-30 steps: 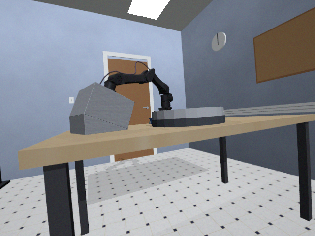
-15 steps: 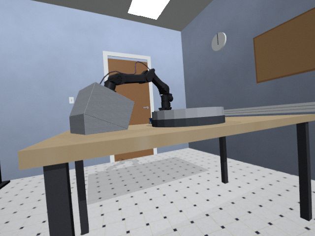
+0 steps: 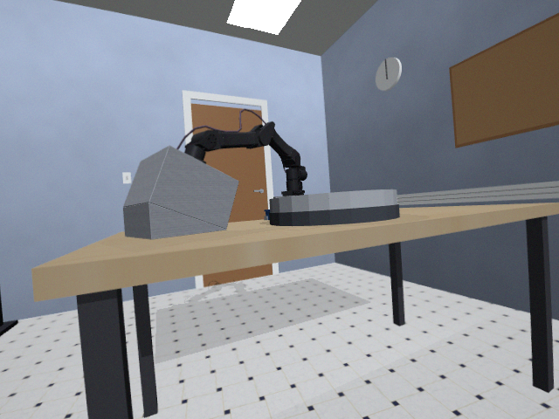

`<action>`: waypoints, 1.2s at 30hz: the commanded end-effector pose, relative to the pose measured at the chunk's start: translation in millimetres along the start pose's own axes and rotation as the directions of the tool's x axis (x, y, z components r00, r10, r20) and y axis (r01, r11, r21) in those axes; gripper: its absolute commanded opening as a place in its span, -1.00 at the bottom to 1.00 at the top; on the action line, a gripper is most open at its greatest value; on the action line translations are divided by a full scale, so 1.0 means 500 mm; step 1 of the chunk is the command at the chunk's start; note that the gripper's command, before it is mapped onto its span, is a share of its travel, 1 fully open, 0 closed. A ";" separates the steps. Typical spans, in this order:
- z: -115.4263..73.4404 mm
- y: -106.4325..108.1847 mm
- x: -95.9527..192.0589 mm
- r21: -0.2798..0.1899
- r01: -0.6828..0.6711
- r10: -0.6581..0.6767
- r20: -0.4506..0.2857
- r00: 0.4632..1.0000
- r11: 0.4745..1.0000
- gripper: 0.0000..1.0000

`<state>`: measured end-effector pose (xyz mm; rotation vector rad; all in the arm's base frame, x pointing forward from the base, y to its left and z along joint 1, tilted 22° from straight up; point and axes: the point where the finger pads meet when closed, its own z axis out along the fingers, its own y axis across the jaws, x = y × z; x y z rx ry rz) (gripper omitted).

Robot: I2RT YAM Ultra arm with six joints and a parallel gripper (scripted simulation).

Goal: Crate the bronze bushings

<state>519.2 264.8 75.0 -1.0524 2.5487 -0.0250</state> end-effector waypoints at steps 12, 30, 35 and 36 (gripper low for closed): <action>0.012 -0.003 -0.002 -0.005 0.002 -0.002 0.008 1.000 1.000 -1.00; 0.012 -0.003 -0.002 -0.005 0.002 -0.002 0.008 1.000 1.000 -1.00; 0.012 -0.003 -0.002 -0.005 0.002 -0.002 0.008 1.000 1.000 -1.00; 0.012 -0.003 -0.002 -0.005 0.002 -0.002 0.008 1.000 1.000 -1.00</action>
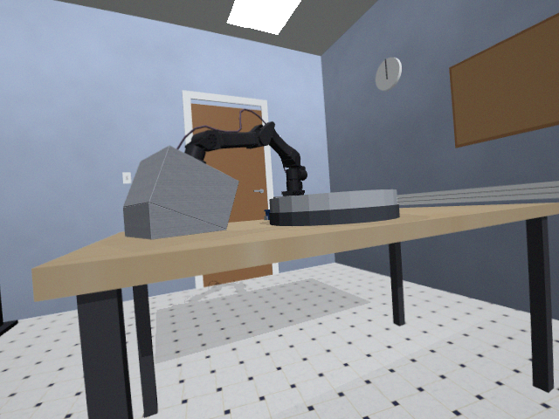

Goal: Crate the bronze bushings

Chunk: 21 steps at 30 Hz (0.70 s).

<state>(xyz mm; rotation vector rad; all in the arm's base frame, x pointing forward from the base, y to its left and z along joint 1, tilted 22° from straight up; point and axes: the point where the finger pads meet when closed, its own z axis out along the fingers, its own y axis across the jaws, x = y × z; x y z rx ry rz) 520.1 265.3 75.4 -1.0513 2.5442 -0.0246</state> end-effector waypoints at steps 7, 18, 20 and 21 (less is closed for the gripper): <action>0.013 -0.002 0.000 -0.007 0.001 -0.001 0.003 1.000 1.000 -1.00; -0.011 -0.011 -0.002 0.001 -0.003 0.003 0.023 1.000 1.000 -1.00; -0.011 -0.011 -0.002 0.001 -0.003 0.003 0.023 1.000 1.000 -1.00; -0.010 -0.011 -0.002 0.001 -0.004 0.004 0.022 1.000 1.000 -1.00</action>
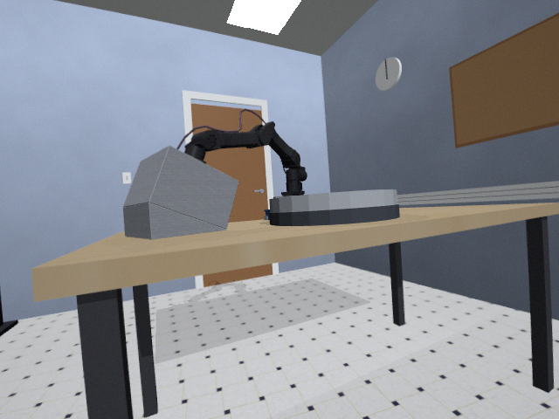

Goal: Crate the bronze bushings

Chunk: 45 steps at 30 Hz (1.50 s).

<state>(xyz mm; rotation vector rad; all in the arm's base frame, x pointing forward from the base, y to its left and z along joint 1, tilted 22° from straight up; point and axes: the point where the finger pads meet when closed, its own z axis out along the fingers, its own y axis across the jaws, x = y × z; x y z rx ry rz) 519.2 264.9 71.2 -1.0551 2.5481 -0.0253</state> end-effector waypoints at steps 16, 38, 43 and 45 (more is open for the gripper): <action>-0.013 -0.013 -0.004 0.001 -0.005 0.005 0.023 1.000 1.000 -1.00; -0.013 -0.013 -0.004 0.001 -0.005 0.005 0.023 1.000 1.000 -1.00; -0.016 -0.018 -0.015 0.005 -0.006 0.005 0.037 0.999 1.000 -1.00; -0.014 -0.017 -0.012 0.002 -0.006 0.006 0.029 1.000 1.000 -1.00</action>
